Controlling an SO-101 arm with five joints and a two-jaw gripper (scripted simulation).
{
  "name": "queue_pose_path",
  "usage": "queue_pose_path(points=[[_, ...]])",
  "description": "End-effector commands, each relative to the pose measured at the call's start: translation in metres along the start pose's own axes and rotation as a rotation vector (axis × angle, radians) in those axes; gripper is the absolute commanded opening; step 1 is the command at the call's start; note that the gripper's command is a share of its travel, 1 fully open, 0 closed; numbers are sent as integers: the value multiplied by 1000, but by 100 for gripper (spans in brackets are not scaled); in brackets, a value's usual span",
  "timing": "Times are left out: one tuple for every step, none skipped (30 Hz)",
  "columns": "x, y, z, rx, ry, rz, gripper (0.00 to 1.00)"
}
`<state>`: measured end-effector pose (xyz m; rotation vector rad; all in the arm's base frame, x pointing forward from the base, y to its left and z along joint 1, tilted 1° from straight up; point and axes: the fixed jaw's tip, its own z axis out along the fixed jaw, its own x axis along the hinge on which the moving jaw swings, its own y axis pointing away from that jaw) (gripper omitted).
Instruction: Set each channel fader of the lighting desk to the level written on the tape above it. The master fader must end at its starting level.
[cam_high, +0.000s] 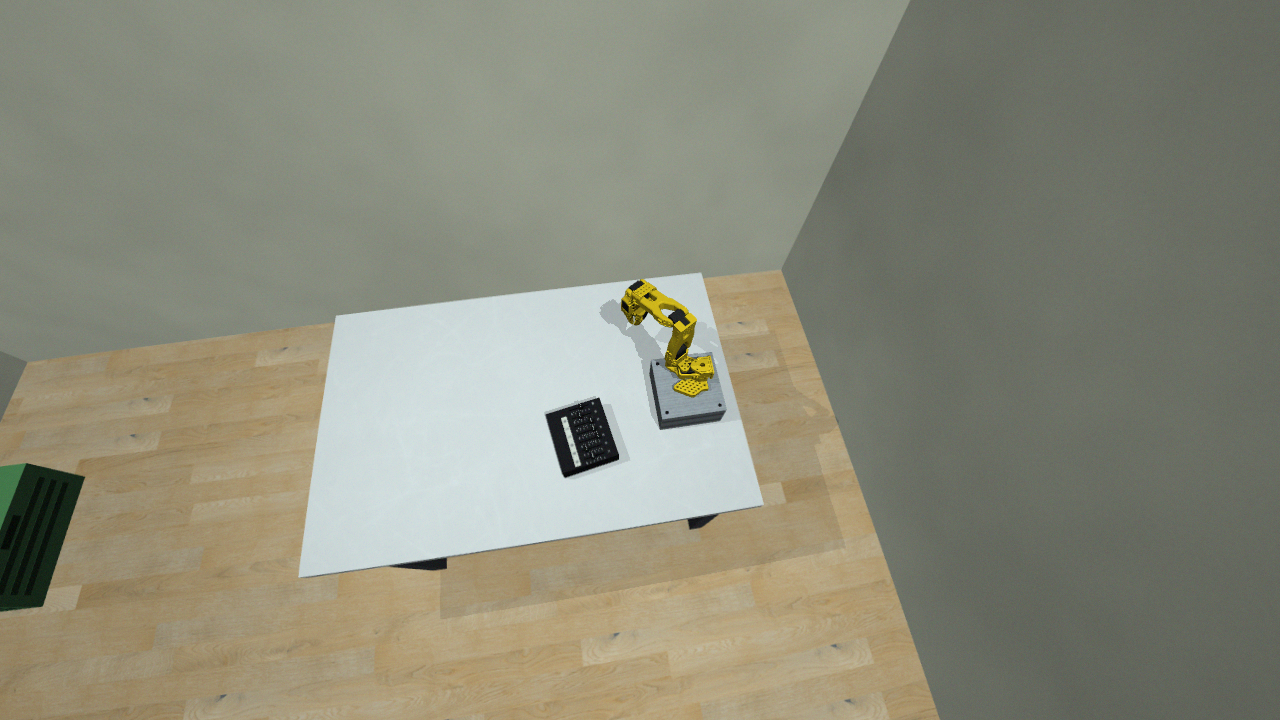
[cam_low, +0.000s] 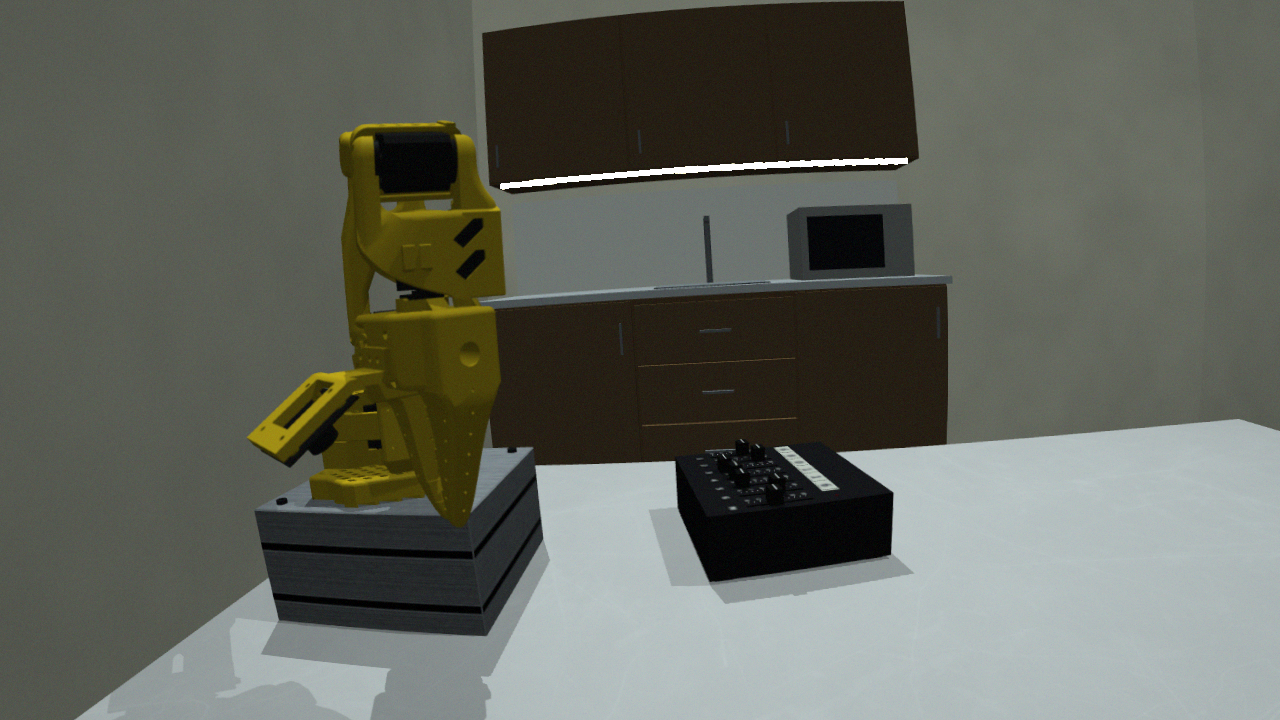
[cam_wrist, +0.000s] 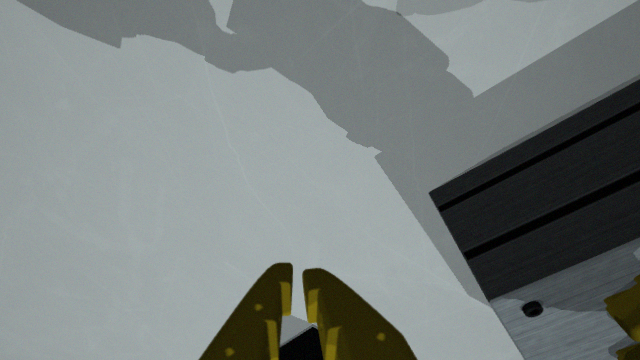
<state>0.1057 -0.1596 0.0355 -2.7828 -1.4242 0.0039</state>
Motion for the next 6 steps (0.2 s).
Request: queue_pose_path(points=[[-1,-2,-1,-6,-1,15,0],[-1,-2,-1,-6,-1,15,0],[-1,-2,-1,-6,-1,15,0],[-1,-2,-1,-6,-1,15,0],[-1,-2,-1,-6,-1,15,0],[-1,-2,-1,-6,-1,15,0]])
